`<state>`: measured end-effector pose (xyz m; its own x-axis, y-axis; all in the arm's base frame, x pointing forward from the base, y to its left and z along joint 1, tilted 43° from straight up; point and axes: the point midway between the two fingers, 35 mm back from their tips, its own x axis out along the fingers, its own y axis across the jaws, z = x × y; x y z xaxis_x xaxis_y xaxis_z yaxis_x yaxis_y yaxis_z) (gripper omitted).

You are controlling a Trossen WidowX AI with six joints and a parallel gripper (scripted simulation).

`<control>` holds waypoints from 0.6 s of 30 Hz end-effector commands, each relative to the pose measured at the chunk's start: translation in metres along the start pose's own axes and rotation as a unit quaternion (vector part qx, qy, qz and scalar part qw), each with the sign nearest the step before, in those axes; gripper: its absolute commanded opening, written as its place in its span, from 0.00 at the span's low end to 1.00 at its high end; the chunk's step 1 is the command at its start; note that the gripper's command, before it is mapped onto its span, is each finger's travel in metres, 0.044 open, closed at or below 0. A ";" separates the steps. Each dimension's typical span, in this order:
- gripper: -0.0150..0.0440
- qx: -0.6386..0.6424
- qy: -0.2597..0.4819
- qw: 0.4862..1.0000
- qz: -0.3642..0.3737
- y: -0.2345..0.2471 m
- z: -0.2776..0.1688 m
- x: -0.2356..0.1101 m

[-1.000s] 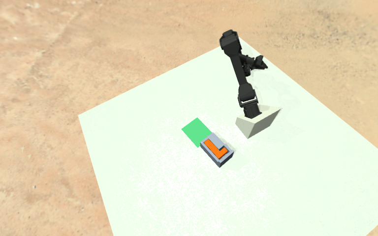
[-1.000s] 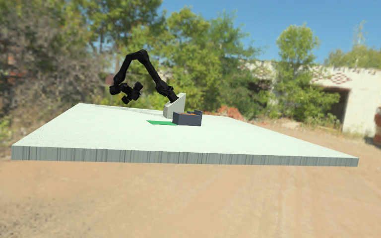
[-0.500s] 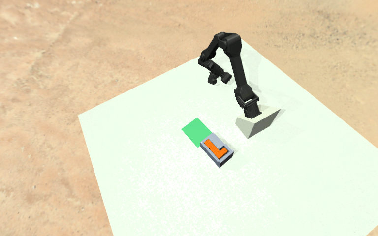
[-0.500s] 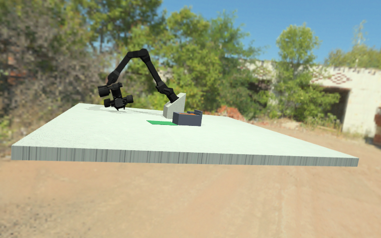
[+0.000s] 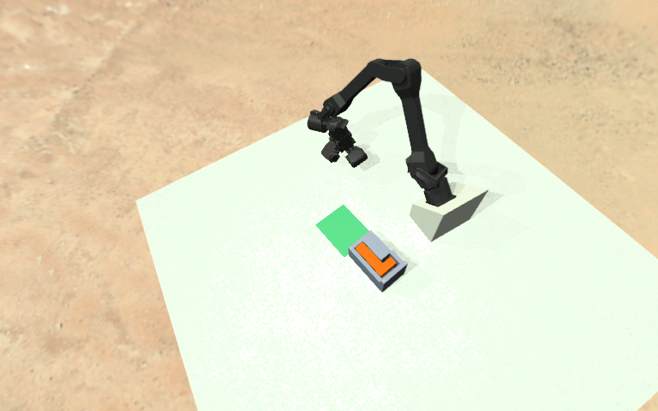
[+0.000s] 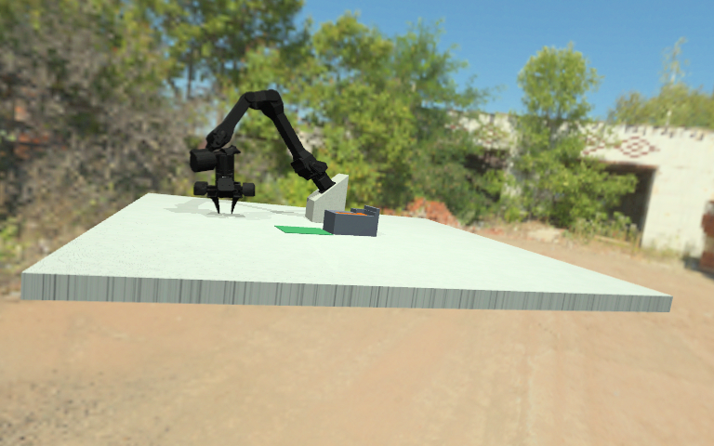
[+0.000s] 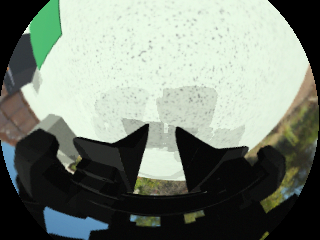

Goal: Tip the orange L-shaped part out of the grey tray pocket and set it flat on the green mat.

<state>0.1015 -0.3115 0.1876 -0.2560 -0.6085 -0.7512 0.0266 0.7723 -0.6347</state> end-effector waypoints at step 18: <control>0.56 -0.087 -0.091 0.989 0.075 0.255 0.169 -0.085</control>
<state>0.2854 -0.1341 0.0797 -0.0736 -0.5050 -0.8600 -0.0791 0.8625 -0.4998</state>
